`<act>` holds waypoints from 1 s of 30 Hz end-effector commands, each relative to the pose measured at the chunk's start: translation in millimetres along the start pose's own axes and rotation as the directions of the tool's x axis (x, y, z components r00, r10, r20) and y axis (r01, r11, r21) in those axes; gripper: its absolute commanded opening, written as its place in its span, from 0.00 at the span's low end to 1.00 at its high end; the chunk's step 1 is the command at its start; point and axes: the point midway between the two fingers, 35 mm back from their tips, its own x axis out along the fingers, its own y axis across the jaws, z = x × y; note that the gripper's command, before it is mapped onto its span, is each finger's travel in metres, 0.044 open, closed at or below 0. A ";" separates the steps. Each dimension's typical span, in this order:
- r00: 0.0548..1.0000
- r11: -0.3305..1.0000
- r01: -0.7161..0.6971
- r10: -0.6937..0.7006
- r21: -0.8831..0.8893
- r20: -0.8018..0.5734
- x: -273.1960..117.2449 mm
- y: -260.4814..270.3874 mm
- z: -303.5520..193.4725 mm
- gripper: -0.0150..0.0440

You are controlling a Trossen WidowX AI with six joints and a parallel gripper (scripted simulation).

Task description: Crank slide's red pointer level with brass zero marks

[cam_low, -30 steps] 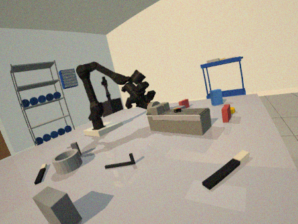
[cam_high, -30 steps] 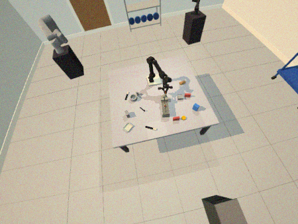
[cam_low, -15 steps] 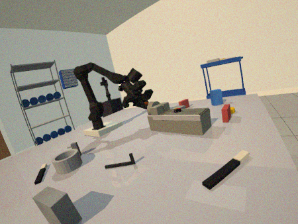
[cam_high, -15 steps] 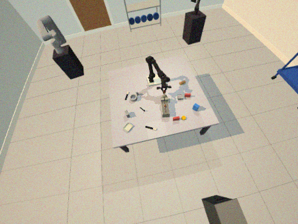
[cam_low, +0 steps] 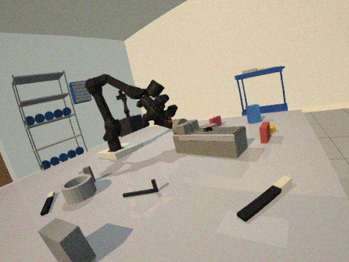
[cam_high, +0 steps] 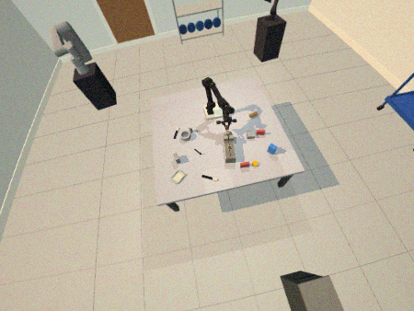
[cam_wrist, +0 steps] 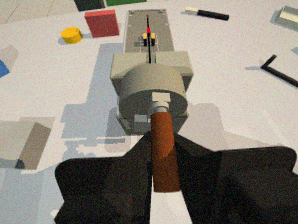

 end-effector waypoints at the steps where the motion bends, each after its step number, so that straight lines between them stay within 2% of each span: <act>1: 1.000 1.000 0.024 -0.024 0.005 0.003 0.8 -9.2 -1.2 0.25; 30: 1.000 1.000 0.024 -0.024 0.004 0.003 4.7 -15.7 -5.1 0.25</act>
